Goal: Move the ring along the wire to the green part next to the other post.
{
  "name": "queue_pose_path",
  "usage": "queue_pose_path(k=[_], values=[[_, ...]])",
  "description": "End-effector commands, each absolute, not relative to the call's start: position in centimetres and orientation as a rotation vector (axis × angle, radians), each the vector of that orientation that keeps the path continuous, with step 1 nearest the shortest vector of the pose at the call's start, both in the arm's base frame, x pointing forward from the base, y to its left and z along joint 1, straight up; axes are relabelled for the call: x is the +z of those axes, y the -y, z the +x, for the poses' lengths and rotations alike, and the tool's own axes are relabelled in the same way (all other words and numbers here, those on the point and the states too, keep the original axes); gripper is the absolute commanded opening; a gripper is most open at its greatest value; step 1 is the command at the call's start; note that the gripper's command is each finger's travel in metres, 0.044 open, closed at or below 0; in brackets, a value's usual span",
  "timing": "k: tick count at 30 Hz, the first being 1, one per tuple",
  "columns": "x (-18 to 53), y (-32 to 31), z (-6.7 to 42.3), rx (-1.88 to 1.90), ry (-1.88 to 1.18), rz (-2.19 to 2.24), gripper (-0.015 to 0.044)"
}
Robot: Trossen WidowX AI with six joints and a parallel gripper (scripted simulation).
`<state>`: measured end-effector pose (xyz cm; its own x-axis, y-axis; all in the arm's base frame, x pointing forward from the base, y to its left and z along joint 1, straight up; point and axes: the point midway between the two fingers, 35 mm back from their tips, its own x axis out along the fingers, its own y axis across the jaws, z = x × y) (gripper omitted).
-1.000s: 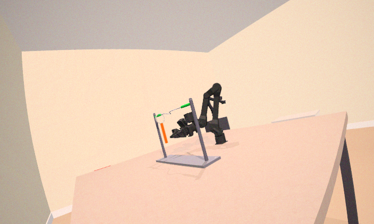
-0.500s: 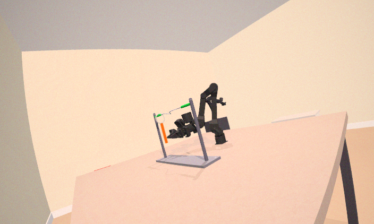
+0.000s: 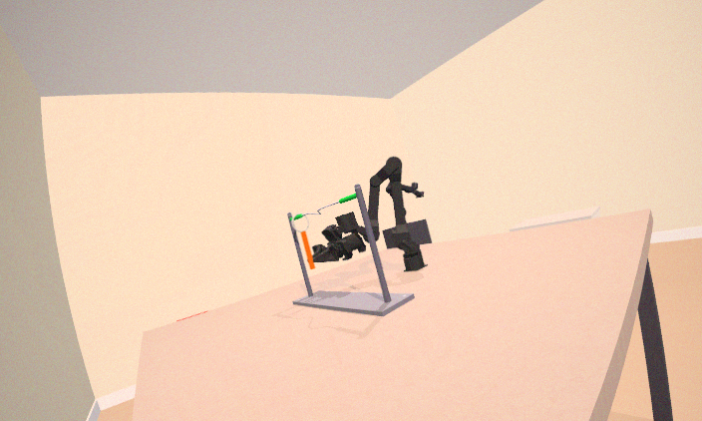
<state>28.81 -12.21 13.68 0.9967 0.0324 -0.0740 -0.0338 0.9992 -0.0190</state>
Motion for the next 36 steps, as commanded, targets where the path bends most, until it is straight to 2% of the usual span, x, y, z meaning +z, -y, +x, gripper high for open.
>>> queue_pose_path(k=[1,19,36], values=[[13.4,12.2,29.6,0.032,-0.078,-0.013,0.016],[13.0,11.8,32.3,0.032,-0.073,-0.011,0.016],[13.0,11.8,32.3,0.032,-0.073,-0.011,0.016]])
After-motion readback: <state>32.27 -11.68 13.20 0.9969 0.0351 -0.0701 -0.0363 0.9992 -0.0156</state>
